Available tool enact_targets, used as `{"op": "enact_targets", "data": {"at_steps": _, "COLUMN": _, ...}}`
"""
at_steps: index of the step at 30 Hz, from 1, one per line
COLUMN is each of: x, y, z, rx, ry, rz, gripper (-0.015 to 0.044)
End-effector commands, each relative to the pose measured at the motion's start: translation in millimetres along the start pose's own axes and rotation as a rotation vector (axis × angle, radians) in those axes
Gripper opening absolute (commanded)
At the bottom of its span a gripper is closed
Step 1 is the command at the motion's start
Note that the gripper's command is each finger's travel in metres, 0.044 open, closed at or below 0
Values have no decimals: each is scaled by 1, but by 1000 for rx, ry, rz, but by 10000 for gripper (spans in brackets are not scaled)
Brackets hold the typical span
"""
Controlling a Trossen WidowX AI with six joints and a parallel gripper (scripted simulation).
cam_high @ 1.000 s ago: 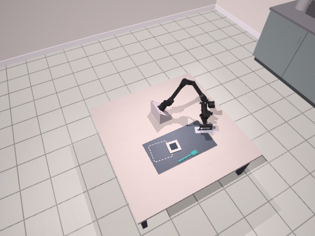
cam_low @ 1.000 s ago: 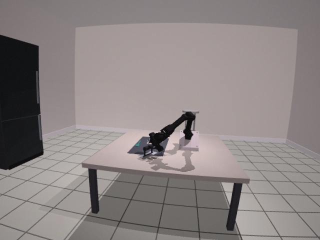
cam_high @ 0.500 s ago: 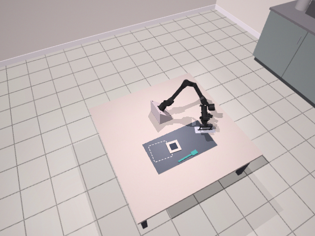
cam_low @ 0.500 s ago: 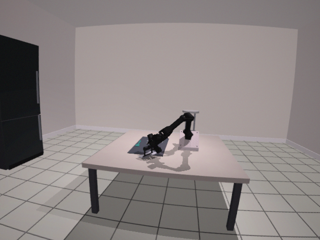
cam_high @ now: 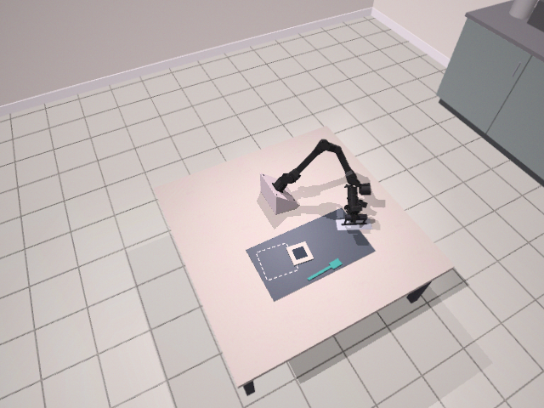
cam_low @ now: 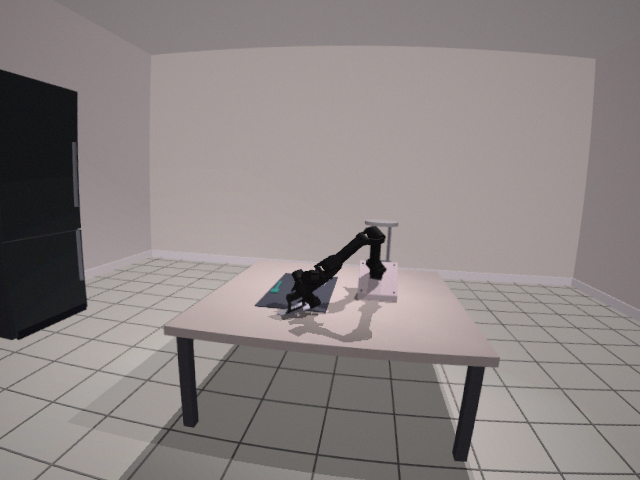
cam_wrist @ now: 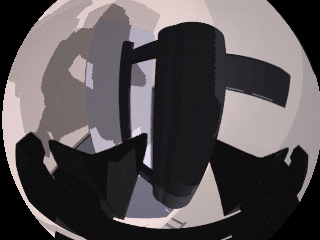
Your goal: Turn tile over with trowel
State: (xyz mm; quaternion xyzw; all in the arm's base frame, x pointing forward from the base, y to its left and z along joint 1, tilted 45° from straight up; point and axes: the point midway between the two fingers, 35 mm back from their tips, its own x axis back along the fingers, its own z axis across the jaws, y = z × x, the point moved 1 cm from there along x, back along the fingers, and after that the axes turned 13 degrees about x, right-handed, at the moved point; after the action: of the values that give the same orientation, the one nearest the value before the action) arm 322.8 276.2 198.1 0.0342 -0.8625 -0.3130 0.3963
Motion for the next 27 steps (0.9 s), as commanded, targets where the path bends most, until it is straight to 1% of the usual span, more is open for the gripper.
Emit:
{"op": "enact_targets", "data": {"at_steps": 1, "x": -4, "y": -2, "z": 2, "rx": 6, "ry": 8, "rz": 5, "gripper": 195}}
{"op": "enact_targets", "data": {"at_steps": 3, "x": -4, "y": -2, "z": 2, "rx": 6, "ry": 8, "rz": 5, "gripper": 142}}
{"op": "enact_targets", "data": {"at_steps": 24, "x": -4, "y": -2, "z": 2, "rx": 6, "ry": 8, "rz": 5, "gripper": 3}}
{"op": "enact_targets", "data": {"at_steps": 27, "x": 4, "y": -3, "z": -8, "rx": 6, "ry": 7, "rz": 5, "gripper": 0}}
